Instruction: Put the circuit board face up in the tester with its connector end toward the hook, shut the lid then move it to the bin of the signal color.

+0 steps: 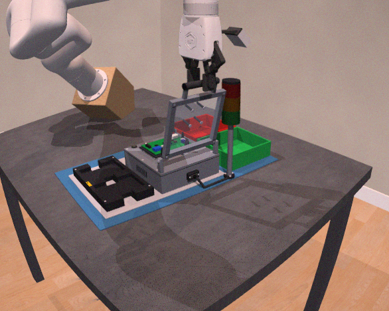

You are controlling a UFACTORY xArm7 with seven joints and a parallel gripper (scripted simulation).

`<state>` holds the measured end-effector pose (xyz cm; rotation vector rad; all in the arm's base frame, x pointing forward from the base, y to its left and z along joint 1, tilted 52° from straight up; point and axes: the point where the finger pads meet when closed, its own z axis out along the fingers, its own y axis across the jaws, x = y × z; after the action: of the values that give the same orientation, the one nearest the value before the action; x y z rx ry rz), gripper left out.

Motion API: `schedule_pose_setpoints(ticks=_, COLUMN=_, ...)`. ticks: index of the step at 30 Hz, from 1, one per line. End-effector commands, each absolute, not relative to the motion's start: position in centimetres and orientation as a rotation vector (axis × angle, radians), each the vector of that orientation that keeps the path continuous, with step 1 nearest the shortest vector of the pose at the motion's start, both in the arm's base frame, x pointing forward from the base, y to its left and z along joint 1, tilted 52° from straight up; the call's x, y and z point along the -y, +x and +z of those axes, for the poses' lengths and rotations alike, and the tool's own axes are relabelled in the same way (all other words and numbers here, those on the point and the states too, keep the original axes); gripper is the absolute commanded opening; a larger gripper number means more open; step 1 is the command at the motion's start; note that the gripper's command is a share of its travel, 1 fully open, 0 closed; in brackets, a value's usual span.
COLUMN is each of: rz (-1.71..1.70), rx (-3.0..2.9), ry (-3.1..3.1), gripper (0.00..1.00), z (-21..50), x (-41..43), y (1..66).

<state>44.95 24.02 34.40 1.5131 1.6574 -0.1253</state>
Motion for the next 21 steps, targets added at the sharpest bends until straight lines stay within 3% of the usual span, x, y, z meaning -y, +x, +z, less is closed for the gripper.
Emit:
schedule_pose_setpoints(ticks=1, rz=-0.118, rx=-1.66, ry=1.51, gripper=0.51, z=34.42, x=-24.16, y=44.95)
schedule_pose_setpoints(ticks=7, rz=-0.118, rx=-1.66, ry=1.51, gripper=0.51, z=34.42, x=-24.16, y=44.95)
schedule_pose_setpoints(ticks=8, rz=-0.118, rx=-1.66, ry=1.51, gripper=0.0, z=34.42, x=-24.16, y=44.95)
schedule_pose_setpoints(ticks=21, rz=-0.118, rx=-1.66, ry=1.51, gripper=0.0, z=34.42, x=-24.16, y=44.95)
